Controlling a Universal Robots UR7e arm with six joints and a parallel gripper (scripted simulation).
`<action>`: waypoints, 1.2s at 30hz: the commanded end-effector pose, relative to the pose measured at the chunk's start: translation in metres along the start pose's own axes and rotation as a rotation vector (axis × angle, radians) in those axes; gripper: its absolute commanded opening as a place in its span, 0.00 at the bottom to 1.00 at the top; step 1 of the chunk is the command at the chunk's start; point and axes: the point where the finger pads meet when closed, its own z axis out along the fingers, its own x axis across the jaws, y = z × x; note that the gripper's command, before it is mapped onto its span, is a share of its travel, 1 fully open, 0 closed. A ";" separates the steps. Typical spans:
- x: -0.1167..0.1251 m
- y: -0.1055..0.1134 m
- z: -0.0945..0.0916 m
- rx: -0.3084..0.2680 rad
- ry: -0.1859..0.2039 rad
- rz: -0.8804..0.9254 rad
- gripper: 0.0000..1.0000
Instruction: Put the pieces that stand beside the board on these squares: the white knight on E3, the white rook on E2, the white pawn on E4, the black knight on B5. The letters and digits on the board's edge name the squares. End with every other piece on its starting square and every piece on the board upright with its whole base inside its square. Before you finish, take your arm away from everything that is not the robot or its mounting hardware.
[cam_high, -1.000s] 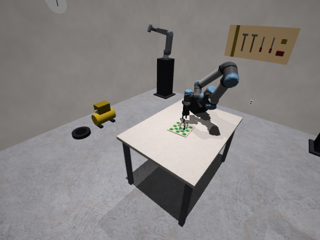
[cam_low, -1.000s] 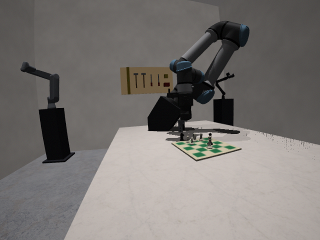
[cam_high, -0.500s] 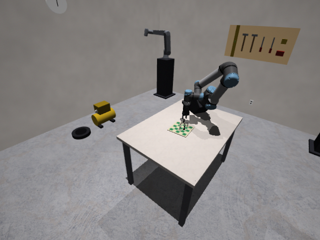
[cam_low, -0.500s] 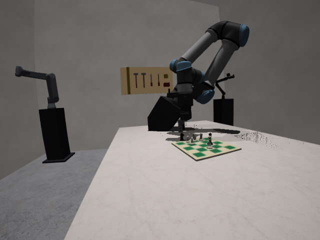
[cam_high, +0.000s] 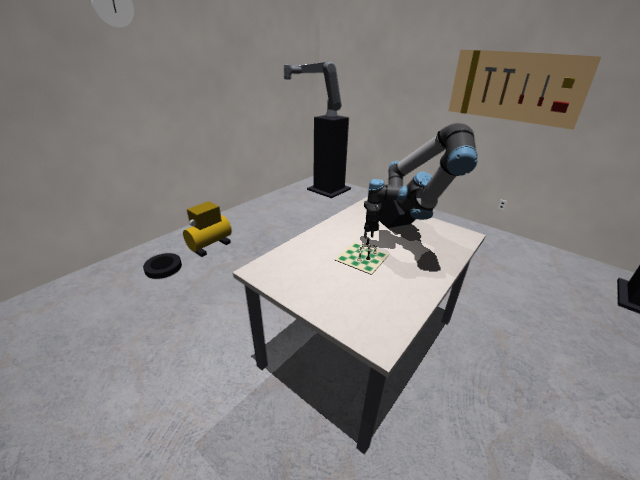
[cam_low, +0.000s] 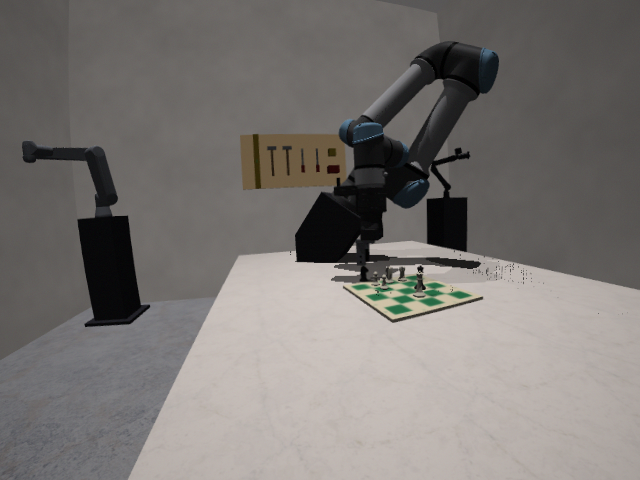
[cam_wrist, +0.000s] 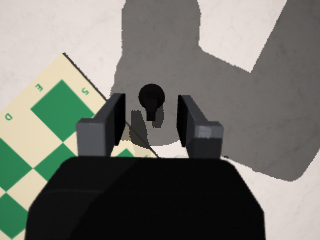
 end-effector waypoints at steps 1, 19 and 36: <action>0.000 0.000 0.002 0.000 -0.001 0.000 0.73; 0.000 0.000 0.030 0.000 -0.001 0.000 0.73; 0.000 0.000 0.033 0.000 -0.001 0.000 0.73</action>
